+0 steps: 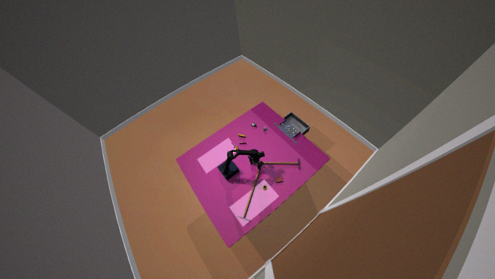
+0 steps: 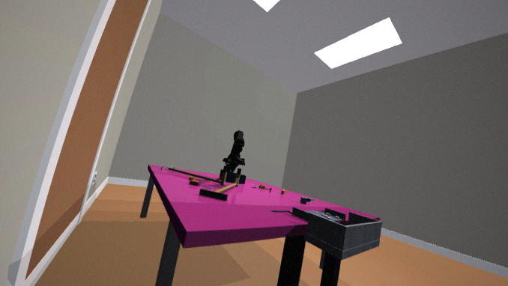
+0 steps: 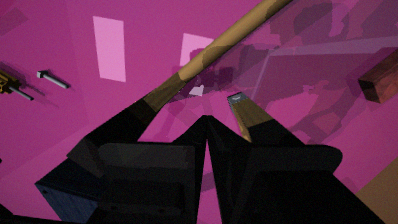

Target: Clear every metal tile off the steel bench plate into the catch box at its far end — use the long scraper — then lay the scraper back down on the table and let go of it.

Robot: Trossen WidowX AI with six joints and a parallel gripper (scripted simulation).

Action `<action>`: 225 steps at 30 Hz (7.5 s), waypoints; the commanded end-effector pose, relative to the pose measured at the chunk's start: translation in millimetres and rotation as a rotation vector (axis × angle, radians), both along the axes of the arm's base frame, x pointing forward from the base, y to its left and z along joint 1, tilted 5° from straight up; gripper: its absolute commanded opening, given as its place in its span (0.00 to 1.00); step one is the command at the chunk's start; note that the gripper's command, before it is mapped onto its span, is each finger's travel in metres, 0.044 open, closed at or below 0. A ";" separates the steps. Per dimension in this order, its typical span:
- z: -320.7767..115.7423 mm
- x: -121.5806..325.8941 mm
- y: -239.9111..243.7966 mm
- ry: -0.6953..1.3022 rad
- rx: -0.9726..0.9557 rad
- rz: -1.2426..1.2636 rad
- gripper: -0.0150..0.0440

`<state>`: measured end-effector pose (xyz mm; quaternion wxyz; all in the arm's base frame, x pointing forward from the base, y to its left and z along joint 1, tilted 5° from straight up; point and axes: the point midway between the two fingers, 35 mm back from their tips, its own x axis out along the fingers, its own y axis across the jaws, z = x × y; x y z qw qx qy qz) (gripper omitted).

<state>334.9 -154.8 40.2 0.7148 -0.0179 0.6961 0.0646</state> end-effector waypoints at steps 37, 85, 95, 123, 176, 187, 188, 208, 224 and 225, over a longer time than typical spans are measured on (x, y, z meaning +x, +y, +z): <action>-23.6 13.3 -38.7 0.008 -0.001 -0.006 0.25; -26.0 26.0 -115.9 0.008 -0.007 -0.006 0.25; -27.5 25.5 -131.8 0.008 -0.008 -0.006 0.25; -33.5 18.5 -174.7 0.008 -0.011 -0.006 0.25; 15.9 107.1 -146.2 -0.181 -0.068 -0.600 0.25; 9.1 112.3 -144.4 -0.189 -0.064 -0.633 0.25; 6.6 112.7 -144.5 -0.188 -0.063 -0.635 0.25; -46.0 118.1 -144.3 -0.175 -0.052 -0.672 0.25; -88.2 118.3 -141.4 -0.164 -0.043 -0.702 0.25; -90.9 118.2 -141.1 -0.163 -0.043 -0.704 0.25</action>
